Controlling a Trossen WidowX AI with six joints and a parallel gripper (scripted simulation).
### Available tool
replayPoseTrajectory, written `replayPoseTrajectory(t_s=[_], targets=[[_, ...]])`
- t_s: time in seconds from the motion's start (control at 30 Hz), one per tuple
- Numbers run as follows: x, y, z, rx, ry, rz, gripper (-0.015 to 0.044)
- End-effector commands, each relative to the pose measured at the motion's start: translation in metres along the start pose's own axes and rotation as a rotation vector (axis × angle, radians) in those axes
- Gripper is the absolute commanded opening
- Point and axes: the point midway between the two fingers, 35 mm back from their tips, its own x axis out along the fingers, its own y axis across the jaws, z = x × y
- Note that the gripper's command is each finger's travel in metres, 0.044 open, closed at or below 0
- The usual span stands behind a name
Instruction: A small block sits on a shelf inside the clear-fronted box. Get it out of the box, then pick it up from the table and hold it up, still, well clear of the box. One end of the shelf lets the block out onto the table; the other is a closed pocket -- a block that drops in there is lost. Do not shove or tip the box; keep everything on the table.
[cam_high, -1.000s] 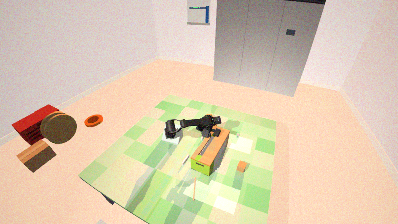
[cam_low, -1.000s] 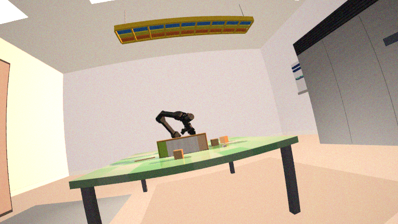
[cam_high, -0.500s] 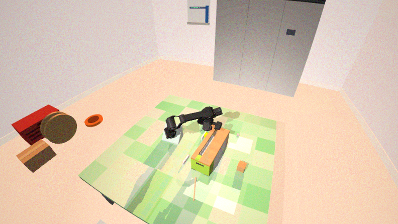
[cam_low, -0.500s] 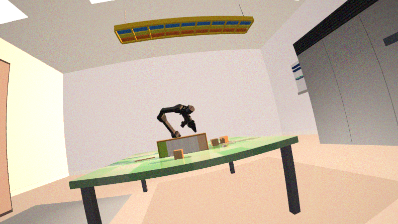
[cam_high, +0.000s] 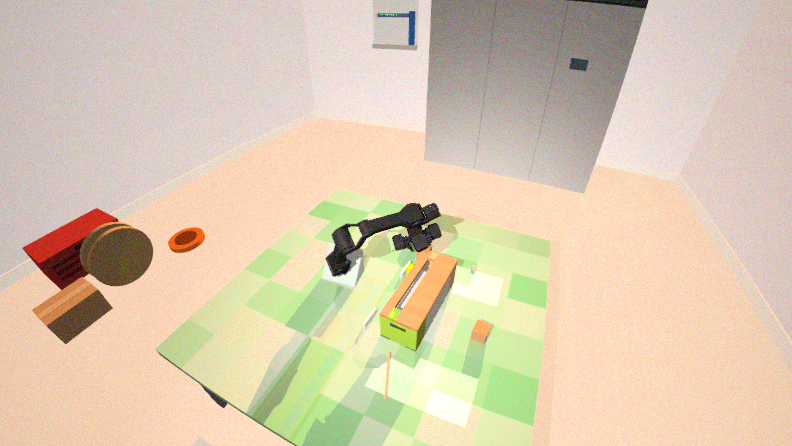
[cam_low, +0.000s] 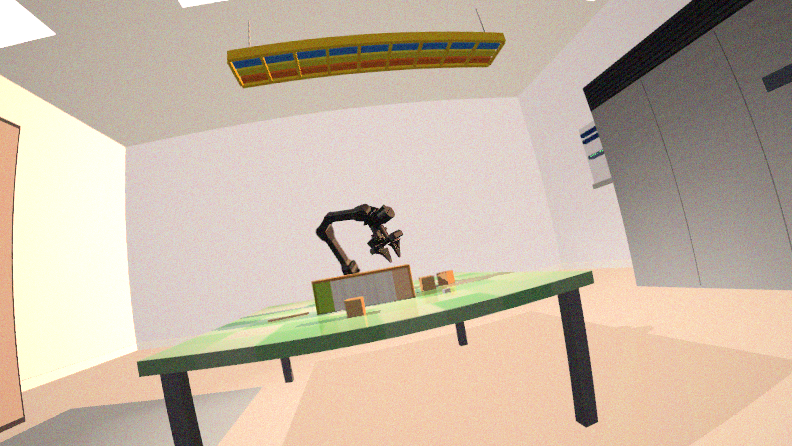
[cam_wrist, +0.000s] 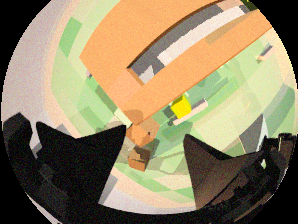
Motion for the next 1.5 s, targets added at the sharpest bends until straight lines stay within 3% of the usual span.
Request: replayPoseTrajectory(t_s=[0.0,0.4,1.0,1.47], targets=[[0.002,-0.003,-0.003,-0.431,-0.049,-0.023,0.0285],[0.004,-0.009,-0.014,-1.725,-0.143,-0.182,0.0285],[0.002,-0.014,-0.024,-2.908,-0.090,-0.515,0.0285],[-0.001,-0.016,-0.031,-3.756,0.206,-0.926,0.0285]])
